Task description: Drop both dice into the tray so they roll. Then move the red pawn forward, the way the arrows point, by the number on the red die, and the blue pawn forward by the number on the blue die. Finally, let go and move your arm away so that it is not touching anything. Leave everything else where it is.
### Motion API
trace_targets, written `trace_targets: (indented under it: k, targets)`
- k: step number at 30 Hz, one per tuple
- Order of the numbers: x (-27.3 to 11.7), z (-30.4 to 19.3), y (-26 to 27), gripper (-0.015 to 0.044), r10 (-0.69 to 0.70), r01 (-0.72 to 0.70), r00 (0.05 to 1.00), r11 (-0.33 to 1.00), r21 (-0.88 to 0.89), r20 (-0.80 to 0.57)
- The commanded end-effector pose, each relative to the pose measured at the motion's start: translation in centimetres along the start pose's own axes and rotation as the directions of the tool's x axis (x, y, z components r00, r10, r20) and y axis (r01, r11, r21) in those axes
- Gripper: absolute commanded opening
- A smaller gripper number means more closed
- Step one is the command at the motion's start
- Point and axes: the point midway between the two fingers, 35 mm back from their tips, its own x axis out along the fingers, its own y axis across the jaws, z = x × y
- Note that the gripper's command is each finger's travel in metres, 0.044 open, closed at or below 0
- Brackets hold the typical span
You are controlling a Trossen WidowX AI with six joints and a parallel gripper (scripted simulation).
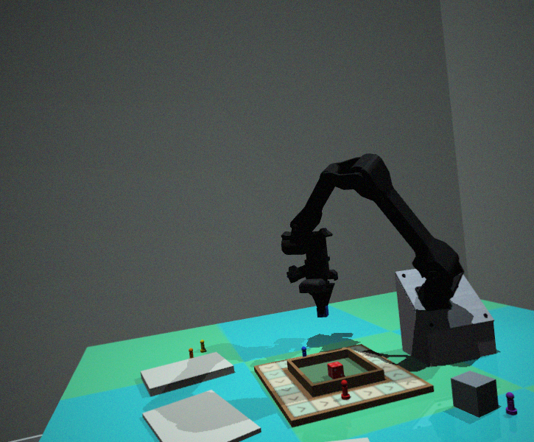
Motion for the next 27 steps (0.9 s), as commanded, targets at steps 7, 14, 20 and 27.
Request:
trace_targets:
  k: [7,14,20,27]
  targets:
    - [-3.8,-0.5,0.1,0.0,-0.005,0.005,1.0,1.0,0.009,0.004]
    - [-3.5,0.3,3.1,0.0,-0.017,0.015,1.0,0.988,0.156,0.013]
    - [-3.1,0.7,5.8,0.0,-0.022,0.016,1.0,0.96,0.28,0.019]
    - [-2.5,0.8,9.0,0.0,-0.022,0.011,0.999,0.909,0.417,0.022]
